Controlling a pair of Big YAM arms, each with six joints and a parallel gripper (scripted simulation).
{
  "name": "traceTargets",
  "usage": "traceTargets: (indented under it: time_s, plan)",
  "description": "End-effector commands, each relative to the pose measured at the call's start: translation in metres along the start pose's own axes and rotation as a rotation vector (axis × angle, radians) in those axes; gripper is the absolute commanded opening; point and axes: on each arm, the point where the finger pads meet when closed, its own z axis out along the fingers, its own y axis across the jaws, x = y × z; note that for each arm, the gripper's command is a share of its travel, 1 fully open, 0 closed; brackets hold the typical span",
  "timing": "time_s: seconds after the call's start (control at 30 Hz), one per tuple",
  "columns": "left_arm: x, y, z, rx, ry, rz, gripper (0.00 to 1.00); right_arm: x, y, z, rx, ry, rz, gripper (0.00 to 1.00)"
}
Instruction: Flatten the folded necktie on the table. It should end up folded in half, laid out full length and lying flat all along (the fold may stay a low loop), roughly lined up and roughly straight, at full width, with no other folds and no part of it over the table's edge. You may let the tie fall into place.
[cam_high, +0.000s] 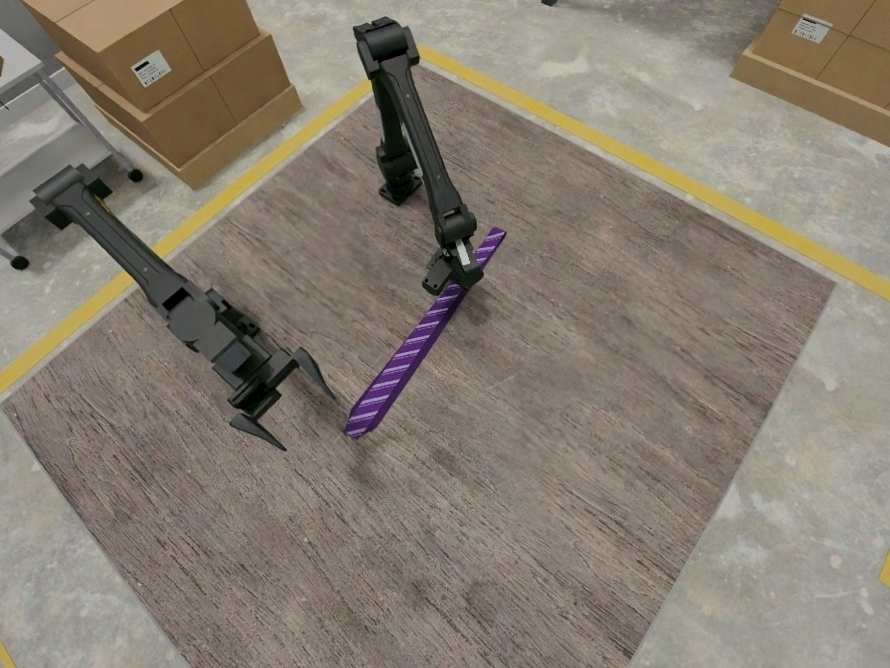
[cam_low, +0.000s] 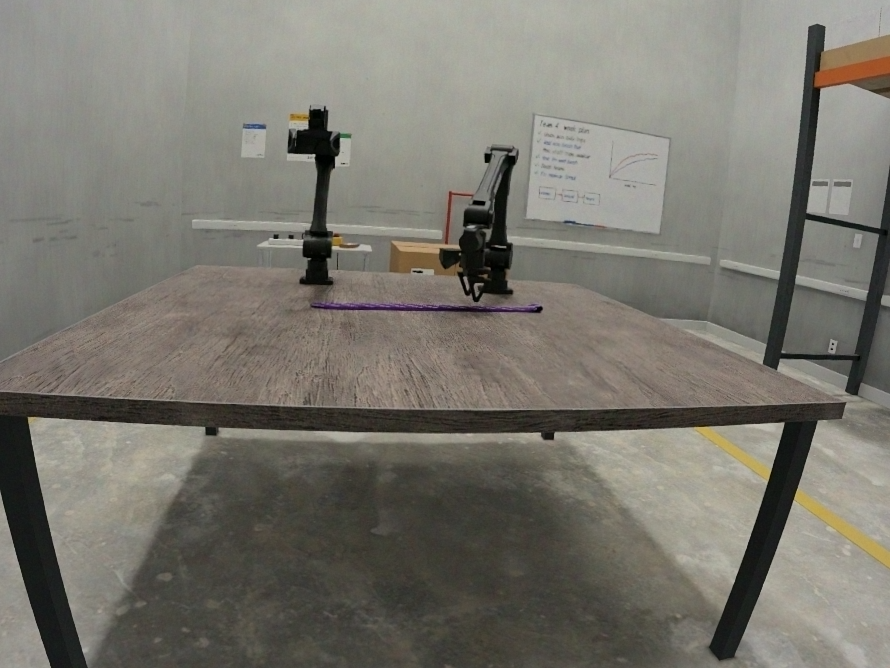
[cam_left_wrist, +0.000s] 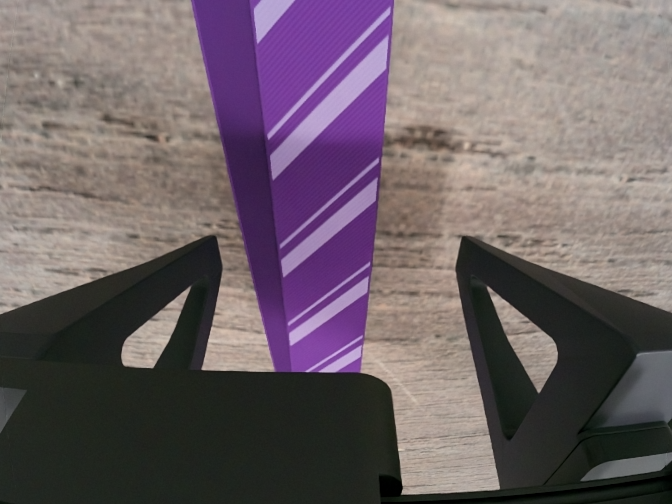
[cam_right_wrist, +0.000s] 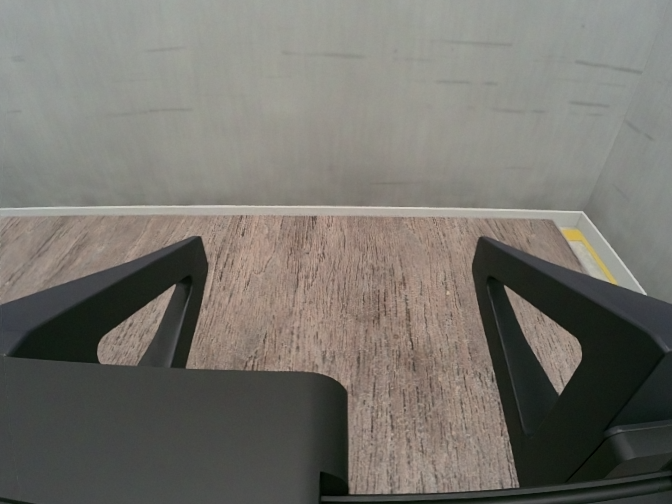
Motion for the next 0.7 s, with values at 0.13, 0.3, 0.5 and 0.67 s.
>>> traceTargets:
  time_s: [0.13,0.3,0.5,0.67]
  plan:
    - [-0.006,0.010,-0.019,-0.054,-0.030,-0.002,0.88,-0.032,0.007,-0.001,-0.010,-0.063,0.011,1.00]
    - [-0.007,0.011,-0.019,-0.054,-0.030,-0.002,0.88,-0.032,0.007,-0.001,-0.010,-0.063,0.011,1.00]
    - [-0.010,0.016,-0.018,-0.054,-0.030,-0.002,0.88,-0.032,0.007,-0.001,-0.010,-0.063,0.011,1.00]
    - [-0.013,0.021,-0.017,-0.054,-0.030,-0.002,0.88,-0.032,0.007,-0.001,-0.010,-0.063,0.011,1.00]
